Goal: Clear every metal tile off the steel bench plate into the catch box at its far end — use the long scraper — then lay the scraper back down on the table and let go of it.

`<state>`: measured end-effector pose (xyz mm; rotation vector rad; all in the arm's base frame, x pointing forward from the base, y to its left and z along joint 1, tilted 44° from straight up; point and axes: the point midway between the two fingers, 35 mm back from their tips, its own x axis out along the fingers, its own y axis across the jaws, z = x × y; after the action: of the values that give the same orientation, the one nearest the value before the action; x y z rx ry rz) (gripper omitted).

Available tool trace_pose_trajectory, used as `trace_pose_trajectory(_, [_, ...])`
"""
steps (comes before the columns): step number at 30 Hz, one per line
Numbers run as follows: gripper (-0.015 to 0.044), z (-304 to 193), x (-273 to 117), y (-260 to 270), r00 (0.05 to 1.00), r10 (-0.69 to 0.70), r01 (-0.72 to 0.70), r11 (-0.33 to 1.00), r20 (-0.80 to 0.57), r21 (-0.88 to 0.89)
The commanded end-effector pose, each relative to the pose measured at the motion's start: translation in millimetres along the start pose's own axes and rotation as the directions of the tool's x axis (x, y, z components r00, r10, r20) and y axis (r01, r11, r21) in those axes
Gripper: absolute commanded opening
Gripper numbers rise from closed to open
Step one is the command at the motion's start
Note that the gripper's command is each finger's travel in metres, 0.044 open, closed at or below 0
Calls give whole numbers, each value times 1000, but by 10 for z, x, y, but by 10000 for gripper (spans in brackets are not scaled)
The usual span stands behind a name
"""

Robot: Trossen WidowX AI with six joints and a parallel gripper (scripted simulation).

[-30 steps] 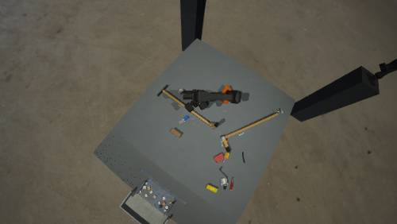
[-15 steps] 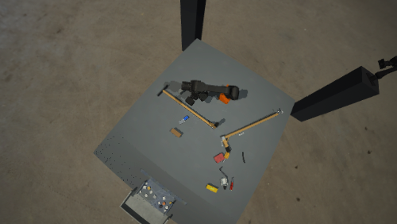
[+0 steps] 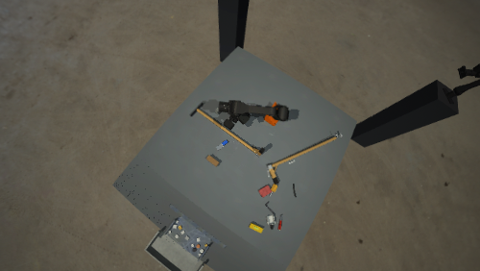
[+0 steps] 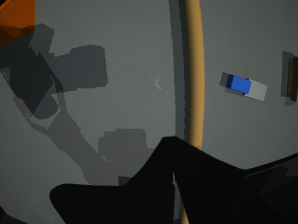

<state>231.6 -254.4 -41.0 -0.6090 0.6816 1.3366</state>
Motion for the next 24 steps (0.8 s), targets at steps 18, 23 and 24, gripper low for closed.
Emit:
trace_pose_trajectory(18, [0,-16,491,-45,1000,-5,5,1000,4,4])
trace_pose_trajectory(23, [0,-13,611,-45,1000,-5,5,1000,5,4])
trace_pose_trajectory(24, [0,-12,634,-45,1000,-5,5,1000,5,4])
